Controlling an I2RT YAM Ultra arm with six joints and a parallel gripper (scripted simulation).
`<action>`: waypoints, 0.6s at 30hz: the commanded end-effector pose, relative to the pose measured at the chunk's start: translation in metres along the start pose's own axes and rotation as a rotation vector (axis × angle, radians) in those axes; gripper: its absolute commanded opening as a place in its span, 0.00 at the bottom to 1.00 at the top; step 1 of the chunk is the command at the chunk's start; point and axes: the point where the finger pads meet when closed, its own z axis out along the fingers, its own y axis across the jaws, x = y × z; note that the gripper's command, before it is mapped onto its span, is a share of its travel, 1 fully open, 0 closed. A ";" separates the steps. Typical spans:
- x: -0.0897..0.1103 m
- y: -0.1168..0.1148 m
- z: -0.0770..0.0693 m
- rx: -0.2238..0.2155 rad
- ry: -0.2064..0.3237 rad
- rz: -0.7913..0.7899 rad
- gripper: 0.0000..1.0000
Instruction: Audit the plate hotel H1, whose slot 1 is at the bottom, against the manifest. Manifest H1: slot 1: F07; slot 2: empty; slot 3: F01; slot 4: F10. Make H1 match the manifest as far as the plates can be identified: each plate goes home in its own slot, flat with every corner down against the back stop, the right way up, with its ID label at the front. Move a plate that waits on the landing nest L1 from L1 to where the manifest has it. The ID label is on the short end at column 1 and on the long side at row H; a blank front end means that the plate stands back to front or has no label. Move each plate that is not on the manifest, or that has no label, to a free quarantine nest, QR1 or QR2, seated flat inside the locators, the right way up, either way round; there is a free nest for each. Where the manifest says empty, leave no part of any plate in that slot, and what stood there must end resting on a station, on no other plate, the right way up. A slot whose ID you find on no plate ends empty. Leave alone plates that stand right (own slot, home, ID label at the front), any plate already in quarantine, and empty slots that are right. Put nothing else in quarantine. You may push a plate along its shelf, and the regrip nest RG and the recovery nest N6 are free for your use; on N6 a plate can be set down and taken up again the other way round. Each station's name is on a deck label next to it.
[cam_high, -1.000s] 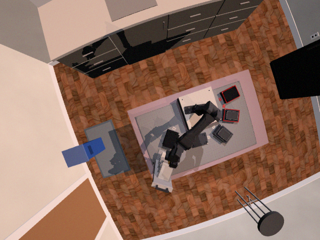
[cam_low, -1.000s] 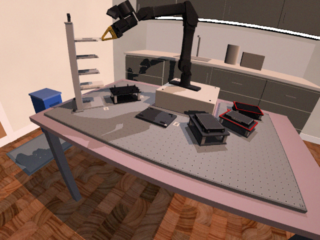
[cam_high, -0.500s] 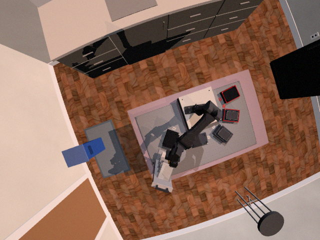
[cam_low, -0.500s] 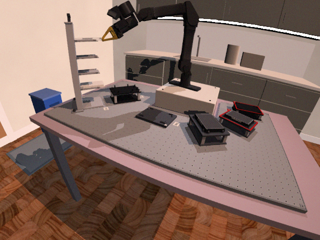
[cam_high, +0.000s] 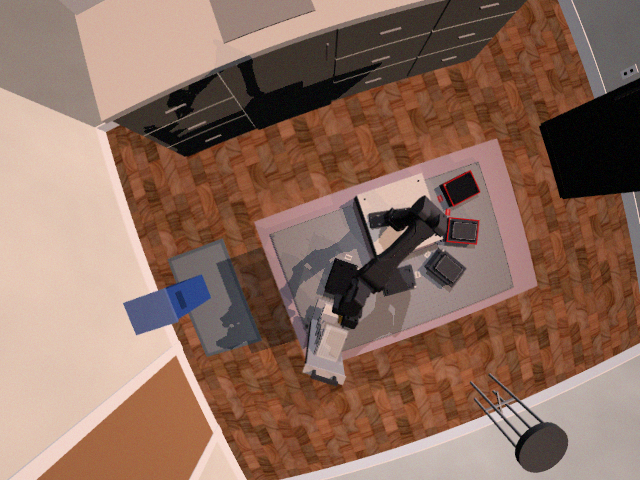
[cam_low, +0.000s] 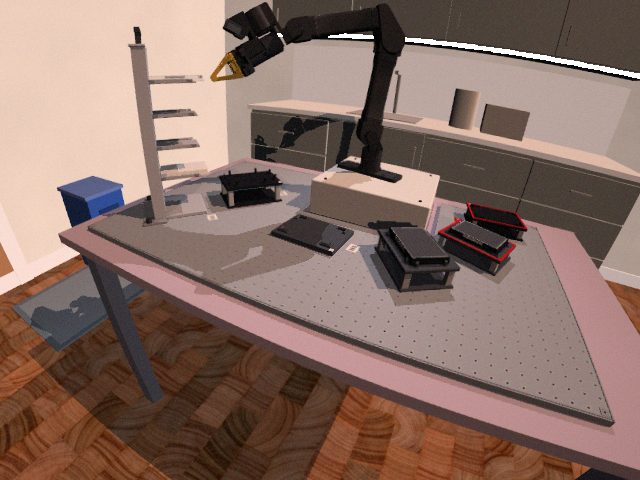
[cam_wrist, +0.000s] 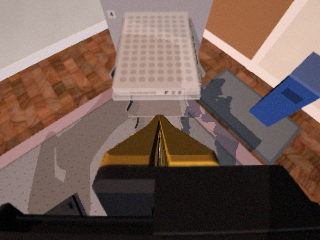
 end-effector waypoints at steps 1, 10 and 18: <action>-0.004 0.001 -0.006 -0.005 -0.013 -0.009 0.00; 0.002 0.001 -0.018 -0.005 -0.012 -0.009 0.00; 0.008 0.001 -0.028 -0.005 -0.012 -0.009 0.00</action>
